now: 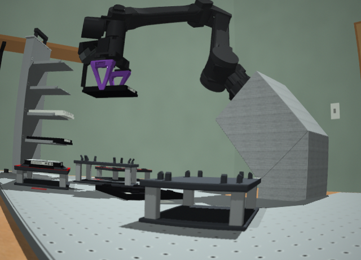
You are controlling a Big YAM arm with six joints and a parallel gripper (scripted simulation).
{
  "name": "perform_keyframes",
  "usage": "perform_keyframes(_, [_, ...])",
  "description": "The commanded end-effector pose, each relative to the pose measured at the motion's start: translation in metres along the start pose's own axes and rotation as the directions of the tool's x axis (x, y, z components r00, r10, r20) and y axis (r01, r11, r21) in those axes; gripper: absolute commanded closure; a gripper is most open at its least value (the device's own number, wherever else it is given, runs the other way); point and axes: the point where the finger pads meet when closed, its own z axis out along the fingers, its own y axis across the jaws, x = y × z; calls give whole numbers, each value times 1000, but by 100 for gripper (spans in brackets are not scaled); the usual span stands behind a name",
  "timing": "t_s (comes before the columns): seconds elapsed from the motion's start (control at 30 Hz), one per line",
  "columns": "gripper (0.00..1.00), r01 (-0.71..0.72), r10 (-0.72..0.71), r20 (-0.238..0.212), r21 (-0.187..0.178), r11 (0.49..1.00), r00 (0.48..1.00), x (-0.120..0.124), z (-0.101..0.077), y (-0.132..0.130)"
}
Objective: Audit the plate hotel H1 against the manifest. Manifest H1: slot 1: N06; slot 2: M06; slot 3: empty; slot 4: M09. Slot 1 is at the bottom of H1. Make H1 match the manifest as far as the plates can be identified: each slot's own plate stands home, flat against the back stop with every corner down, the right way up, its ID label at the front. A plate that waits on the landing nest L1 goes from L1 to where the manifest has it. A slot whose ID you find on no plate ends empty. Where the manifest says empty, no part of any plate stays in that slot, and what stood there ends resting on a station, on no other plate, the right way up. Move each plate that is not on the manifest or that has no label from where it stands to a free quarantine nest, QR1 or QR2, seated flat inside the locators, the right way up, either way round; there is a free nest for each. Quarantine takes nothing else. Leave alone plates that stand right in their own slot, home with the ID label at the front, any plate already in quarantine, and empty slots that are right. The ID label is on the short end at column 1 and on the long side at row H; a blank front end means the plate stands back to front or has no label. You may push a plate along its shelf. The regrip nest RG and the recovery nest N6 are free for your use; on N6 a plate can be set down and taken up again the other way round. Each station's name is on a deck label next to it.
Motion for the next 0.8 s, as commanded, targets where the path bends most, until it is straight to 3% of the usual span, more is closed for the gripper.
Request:
perform_keyframes(0.0, [14, -79, 79, -6, 3, 997, 997, 10, 0, 9])
perform_keyframes(0.33, [14, -243, 243, -4, 4, 970, 970, 28, 0, 37])
perform_keyframes(0.77, [14, -292, 292, -3, 4, 957, 957, 50, 0, 66])
